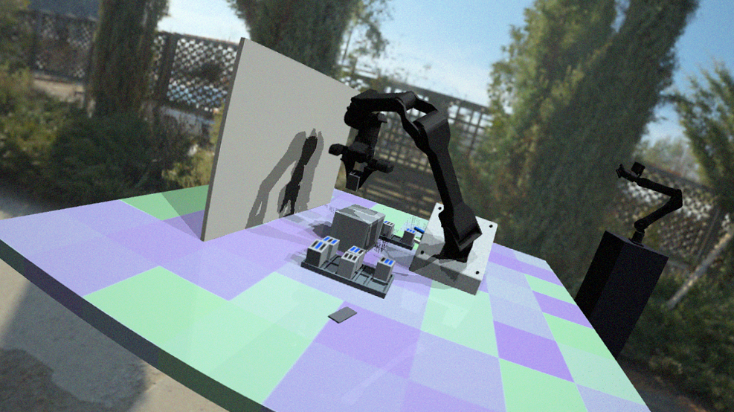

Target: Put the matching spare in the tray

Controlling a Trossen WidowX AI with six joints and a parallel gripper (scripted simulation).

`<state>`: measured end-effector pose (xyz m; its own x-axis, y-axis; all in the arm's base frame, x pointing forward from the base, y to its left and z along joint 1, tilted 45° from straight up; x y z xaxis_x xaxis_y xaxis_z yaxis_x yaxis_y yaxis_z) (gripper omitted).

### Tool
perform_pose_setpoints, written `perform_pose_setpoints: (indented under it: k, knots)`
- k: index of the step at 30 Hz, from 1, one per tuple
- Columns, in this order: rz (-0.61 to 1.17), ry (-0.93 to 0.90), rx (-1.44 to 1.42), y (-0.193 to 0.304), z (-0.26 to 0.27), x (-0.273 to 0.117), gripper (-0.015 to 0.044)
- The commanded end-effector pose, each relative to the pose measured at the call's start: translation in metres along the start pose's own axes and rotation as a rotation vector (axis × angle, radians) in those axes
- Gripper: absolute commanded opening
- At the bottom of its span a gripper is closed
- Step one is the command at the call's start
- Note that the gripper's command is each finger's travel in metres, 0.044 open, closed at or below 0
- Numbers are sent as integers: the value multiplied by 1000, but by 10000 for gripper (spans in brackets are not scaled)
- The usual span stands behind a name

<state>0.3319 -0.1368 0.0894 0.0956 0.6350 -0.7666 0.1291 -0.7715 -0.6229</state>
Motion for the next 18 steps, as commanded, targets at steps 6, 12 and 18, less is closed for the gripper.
perform_pose_setpoints:
  k: [6, 12, 18]
  knots:
    - [-10, -2, -36, 49, 1, 6, 0]
    - [-24, -6, -54, 79, 6, 14, 0]
    - [-39, -7, -75, 108, 14, 23, 0]
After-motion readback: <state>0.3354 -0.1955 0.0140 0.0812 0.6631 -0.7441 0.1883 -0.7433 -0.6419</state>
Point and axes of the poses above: the point midway between the two fingers, 35 mm back from their tips, its own x axis out along the fingers, its own z axis across the jaws, y = z × x, the point moved 3 cm from there along -x, back along the fingers, and after that the axes turned 10 degrees about -x, right-handed, at the moved point
